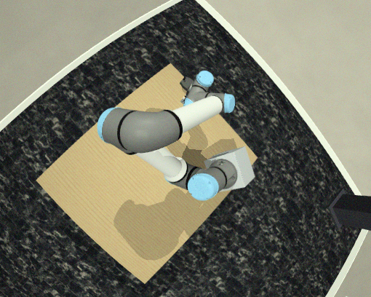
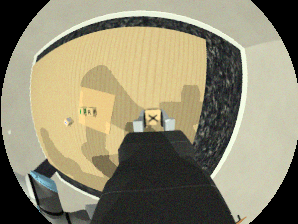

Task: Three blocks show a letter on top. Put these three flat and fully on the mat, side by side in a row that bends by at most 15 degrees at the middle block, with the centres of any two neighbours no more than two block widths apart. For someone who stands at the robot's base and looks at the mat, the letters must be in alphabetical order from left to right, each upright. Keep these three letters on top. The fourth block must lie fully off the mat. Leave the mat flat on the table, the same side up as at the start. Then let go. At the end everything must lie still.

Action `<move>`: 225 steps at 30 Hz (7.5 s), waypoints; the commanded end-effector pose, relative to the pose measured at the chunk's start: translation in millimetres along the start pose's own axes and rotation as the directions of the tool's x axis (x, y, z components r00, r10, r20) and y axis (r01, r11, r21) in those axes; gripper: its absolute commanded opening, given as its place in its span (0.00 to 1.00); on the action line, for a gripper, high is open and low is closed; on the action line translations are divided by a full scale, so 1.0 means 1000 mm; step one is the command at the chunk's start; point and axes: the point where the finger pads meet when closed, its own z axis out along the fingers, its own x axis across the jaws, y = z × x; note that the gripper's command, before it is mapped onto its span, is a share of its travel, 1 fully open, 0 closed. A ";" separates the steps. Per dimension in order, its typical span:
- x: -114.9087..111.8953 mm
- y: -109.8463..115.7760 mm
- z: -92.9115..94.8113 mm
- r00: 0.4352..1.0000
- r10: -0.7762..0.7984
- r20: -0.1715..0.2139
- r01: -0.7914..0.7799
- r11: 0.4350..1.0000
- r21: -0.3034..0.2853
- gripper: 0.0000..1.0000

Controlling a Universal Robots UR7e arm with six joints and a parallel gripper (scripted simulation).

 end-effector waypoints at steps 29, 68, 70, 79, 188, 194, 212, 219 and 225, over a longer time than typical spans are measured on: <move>-0.024 -0.007 -0.005 0.965 0.261 0.003 -0.261 0.965 -0.004 0.49; -0.090 -0.011 -0.010 0.532 0.846 -0.001 -0.846 0.532 -0.005 0.49; -0.090 -0.011 -0.010 0.532 0.846 -0.001 -0.846 0.532 -0.005 0.49; -0.110 -0.007 -0.009 0.347 0.938 -0.001 -0.938 0.347 -0.005 0.49; -0.158 0.007 0.090 -0.134 0.991 -0.003 -0.991 -0.134 -0.004 0.49; -0.158 0.007 0.090 -0.134 0.991 -0.002 -0.991 -0.134 -0.003 0.49; -0.158 0.007 0.090 -0.134 0.991 -0.002 -0.991 -0.134 -0.004 0.49; -0.158 0.007 0.090 -0.134 0.991 -0.002 -0.991 -0.134 -0.004 0.49; -0.158 0.007 0.090 -0.134 0.991 -0.002 -0.991 -0.134 -0.004 0.49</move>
